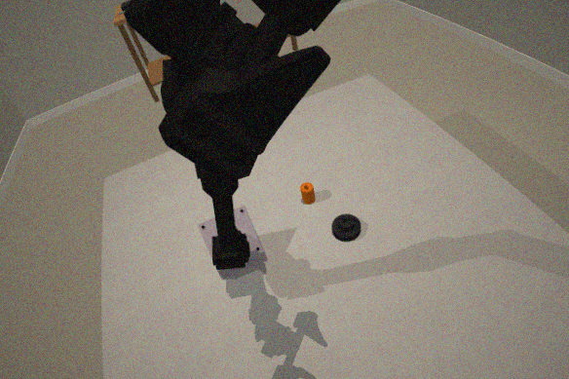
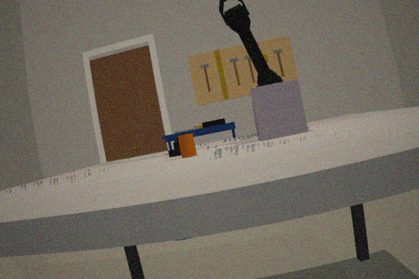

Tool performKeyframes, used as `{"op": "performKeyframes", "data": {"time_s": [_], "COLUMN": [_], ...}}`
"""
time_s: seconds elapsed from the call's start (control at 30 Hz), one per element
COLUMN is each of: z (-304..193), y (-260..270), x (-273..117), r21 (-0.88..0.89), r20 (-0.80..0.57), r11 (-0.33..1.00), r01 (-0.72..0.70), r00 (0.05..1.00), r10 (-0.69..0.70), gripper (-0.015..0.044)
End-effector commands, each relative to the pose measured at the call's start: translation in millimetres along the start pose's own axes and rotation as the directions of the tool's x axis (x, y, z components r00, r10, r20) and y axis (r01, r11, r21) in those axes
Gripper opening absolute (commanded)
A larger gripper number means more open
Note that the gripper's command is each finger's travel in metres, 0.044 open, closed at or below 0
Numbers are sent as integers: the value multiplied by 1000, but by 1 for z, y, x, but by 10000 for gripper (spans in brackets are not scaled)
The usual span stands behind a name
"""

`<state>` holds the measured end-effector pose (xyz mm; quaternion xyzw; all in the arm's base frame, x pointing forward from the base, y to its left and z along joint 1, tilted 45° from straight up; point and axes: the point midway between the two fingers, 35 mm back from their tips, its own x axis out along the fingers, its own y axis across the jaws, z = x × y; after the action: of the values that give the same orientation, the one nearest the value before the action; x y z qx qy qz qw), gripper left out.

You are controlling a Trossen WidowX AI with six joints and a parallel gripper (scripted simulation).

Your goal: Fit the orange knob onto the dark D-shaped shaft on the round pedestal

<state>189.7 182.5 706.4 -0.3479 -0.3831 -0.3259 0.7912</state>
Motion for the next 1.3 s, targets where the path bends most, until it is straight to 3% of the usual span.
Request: {"op": "performKeyframes", "data": {"time_s": [0.0, 0.1, 0.37, 0.67, 1.0, 1.27], "z": [0, 3, -19, -106, -253, -367], "y": [0, -12, -122, -219, -250, -215], "x": [0, -6, -6, 2, 12, 12], "r21": [0, 47, 325, 603, 691, 665], "r20": [0, -1, -57, -244, -523, -697], "r11": [1000, 999, 933, 734, 526, 411], "r01": [0, 16, 153, 313, 496, 624], "r00": [1000, 1000, 988, 948, 845, 715], "r10": [0, -16, -142, -204, -110, 43], "gripper": [426, 440, 440, 440, 440, 440]}}
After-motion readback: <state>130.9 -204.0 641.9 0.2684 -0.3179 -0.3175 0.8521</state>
